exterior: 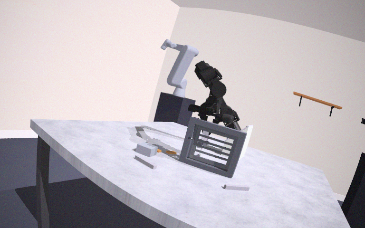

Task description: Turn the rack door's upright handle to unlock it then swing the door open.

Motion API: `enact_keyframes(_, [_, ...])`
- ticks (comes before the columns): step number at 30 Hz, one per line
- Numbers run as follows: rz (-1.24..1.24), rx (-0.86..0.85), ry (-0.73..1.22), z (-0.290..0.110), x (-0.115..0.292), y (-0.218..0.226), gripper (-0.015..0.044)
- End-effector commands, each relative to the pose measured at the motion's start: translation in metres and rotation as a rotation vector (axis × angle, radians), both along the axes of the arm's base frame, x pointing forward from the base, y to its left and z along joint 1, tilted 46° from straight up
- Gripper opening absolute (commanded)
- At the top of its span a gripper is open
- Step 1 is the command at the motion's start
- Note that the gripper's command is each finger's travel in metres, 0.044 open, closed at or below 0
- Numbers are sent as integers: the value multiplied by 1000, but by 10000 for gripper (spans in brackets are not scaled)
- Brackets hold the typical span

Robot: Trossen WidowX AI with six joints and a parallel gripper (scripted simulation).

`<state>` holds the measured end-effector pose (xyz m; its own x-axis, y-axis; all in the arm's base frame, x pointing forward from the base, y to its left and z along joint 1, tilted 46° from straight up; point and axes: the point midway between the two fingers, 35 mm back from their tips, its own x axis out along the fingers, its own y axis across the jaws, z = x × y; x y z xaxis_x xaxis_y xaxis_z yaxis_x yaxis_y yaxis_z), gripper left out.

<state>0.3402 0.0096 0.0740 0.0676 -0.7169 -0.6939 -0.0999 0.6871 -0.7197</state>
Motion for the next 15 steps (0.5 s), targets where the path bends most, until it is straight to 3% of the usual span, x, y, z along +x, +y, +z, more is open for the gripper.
enact_keyframes(1, [2, -1, 0, 0, 0, 0, 25])
enact_keyframes(15, [-424, 41, -441, 0, 0, 0, 25])
